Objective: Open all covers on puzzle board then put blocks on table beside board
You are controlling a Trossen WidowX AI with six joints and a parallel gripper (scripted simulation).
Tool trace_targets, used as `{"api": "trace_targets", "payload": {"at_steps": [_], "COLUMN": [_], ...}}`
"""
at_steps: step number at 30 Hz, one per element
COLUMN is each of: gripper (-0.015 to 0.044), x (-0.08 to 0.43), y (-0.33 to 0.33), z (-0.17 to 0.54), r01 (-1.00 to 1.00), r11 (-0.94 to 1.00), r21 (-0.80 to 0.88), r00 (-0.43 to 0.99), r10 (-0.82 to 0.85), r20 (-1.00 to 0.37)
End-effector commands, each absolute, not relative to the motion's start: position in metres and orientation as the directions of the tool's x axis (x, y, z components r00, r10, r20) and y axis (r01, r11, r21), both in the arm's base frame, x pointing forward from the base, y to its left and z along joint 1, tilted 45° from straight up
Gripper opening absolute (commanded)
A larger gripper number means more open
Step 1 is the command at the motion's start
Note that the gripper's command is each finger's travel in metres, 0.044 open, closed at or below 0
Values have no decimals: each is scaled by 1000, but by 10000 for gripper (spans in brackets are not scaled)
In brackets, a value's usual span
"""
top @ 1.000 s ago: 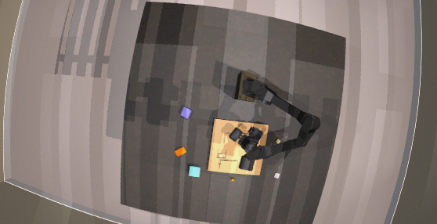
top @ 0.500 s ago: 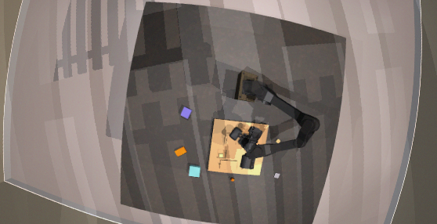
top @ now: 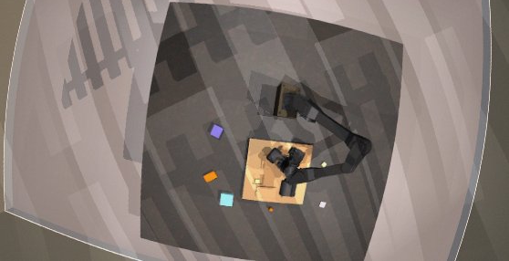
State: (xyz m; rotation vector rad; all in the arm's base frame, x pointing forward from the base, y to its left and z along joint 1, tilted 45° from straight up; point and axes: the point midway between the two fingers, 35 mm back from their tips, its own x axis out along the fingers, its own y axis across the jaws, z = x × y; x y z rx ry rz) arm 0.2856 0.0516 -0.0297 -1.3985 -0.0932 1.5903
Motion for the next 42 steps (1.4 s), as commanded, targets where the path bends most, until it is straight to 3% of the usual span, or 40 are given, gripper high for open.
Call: {"api": "trace_targets", "payload": {"at_steps": [1, 19, 25, 42], "gripper": [0, 0, 144, 144], "x": [290, 290, 289, 285], "y": [50, 41, 27, 13], "z": [-32, -26, -14, 2], "r01": [-595, -603, -607, -603], "r11": [-516, -511, -512, -512], "r21": [-617, -613, -608, -611], "r00": [143, 143, 141, 143], "r10": [687, 687, 683, 685], "r20": [-712, -713, -716, -715]}}
